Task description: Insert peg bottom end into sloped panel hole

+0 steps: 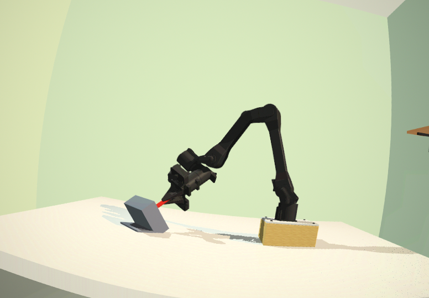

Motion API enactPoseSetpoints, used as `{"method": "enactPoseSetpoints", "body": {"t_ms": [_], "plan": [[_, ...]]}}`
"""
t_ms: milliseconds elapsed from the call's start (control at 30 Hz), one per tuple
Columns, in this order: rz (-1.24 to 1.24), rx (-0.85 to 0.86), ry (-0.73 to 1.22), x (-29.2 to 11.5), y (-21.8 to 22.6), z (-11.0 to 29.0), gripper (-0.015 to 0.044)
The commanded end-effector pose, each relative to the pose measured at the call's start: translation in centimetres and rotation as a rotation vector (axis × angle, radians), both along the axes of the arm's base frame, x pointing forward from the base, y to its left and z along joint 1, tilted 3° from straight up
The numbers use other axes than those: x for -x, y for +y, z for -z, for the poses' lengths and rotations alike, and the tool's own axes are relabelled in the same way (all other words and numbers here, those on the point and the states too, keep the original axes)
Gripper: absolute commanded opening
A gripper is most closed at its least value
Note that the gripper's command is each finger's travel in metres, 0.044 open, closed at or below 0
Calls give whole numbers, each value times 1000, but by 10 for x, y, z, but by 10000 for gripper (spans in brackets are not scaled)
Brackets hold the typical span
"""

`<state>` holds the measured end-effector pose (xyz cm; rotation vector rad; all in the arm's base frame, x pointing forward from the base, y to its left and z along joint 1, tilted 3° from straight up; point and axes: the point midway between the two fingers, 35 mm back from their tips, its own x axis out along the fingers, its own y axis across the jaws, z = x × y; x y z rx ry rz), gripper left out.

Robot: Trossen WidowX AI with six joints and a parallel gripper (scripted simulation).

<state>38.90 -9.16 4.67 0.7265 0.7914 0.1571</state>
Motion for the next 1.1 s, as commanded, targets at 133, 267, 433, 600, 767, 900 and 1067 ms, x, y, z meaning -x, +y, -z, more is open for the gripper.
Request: {"method": "enactPoseSetpoints", "body": {"t_ms": [133, 267, 433, 600, 767, 900, 1067], "plan": [[1, -1, 3, -1, 1, 3, 0], [0, 0, 0, -1, 1, 2, 0], [0, 0, 0, -1, 1, 2, 0], [0, 0, 0, 0, 0, 3, 0], [0, 0, 0, 0, 0, 4, 0], [0, 0, 0, 0, 0, 6, 0], [0, 0, 0, 0, 1, 6, 0]]}}
